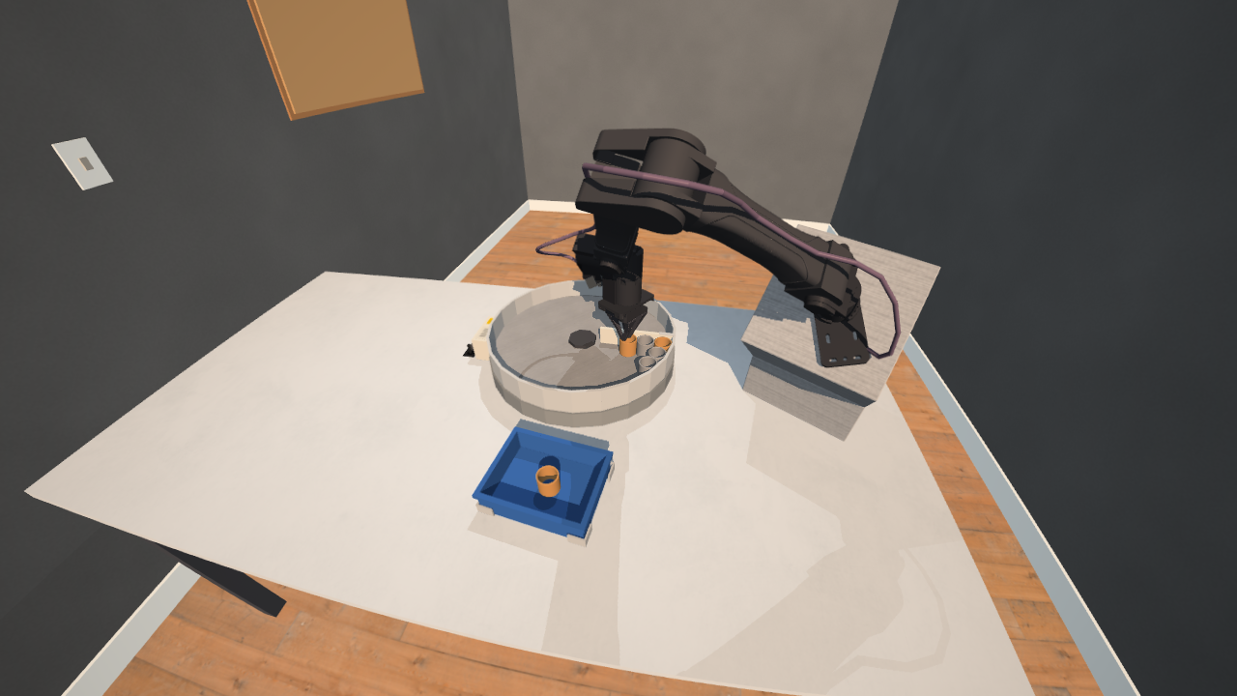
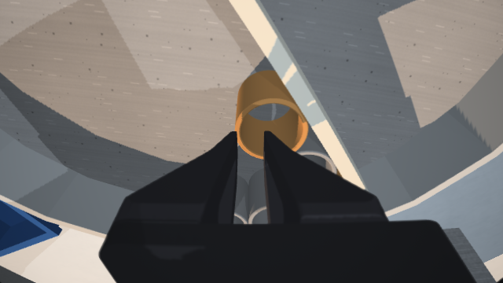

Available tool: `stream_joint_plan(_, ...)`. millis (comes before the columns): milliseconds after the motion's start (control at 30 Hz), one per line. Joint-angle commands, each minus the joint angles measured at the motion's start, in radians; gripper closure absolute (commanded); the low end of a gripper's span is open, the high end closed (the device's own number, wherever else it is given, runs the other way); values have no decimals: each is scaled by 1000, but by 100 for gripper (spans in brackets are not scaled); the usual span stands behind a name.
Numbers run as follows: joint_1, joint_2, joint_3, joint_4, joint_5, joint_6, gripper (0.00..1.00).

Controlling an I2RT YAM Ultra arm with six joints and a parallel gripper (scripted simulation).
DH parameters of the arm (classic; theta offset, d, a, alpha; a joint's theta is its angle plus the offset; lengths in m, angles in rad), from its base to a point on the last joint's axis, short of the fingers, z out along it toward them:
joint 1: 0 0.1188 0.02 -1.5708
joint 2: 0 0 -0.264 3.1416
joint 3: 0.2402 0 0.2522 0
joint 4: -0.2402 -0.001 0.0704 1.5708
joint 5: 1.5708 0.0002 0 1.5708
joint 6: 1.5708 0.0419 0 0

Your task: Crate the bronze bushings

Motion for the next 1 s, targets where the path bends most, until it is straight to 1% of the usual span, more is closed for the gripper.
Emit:
stream_joint_plan(0, -11, -31, -12, 18, 8, 7, 85)
stream_joint_plan(433, -10, -31, -11, 18, 8, 7, 85)
stream_joint_plan(567, -2, -31, 3, 19, 9, 12, 85)
stream_joint_plan(633, 8, -33, 25, 21, 10, 18, 85)
stream_joint_plan(767, -8, -32, 28, 21, 12, 23, 85)
stream_joint_plan(967, -8, -32, 28, 21, 10, 21, 85)
